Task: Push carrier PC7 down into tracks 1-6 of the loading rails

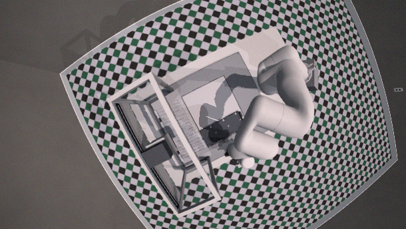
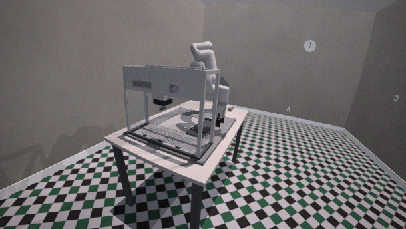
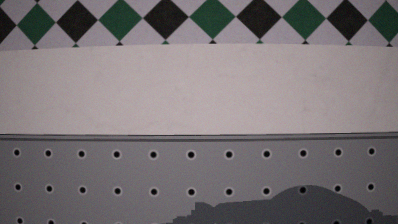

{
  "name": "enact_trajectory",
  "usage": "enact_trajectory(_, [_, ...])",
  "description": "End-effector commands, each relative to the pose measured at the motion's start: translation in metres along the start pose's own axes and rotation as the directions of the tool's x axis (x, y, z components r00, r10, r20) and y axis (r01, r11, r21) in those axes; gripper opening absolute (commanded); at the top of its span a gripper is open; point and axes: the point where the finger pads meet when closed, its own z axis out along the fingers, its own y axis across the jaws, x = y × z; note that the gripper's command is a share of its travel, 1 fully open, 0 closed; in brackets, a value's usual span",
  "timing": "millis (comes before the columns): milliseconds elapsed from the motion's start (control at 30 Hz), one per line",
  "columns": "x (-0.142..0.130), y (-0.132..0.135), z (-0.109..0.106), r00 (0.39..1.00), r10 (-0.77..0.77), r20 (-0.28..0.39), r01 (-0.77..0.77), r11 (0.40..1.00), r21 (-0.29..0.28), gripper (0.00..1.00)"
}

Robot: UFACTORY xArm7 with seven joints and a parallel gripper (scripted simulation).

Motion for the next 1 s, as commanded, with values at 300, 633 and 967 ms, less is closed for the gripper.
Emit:
enact_trajectory(300, [0.002,0.001,-0.022,1.000,-0.001,-0.004,0.001,1.000,-0.002,1.00])
enact_trajectory(633, [0.002,0.001,-0.039,1.000,-0.001,-0.004,0.001,1.000,-0.002,1.00])
enact_trajectory(967, [0.002,0.001,-0.052,1.000,-0.001,-0.004,0.001,1.000,-0.002,1.00])
